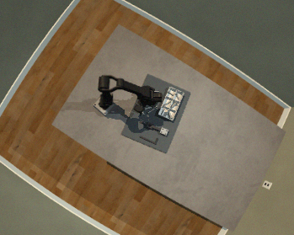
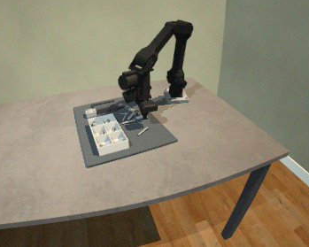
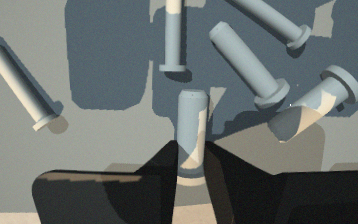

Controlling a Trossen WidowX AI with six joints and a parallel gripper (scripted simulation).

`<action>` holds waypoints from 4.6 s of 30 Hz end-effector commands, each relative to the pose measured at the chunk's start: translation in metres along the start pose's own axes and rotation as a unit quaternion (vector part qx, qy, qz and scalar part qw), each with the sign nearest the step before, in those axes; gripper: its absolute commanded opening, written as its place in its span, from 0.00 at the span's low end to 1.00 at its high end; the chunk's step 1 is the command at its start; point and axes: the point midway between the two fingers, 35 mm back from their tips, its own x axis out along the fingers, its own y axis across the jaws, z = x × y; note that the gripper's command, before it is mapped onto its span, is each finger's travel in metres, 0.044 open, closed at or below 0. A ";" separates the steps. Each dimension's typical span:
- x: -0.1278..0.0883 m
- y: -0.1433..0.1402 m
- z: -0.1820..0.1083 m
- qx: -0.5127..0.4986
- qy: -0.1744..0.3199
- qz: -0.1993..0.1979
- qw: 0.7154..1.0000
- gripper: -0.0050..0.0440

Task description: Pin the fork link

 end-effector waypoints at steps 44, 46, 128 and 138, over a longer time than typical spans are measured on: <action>-0.018 0.004 0.004 -0.003 -0.013 0.008 1.000 0.00; -0.019 0.004 0.004 -0.003 -0.013 0.008 1.000 0.00; -0.023 0.006 -0.006 0.001 0.003 -0.002 1.000 0.00; -0.014 0.007 -0.006 0.001 0.003 -0.002 1.000 0.00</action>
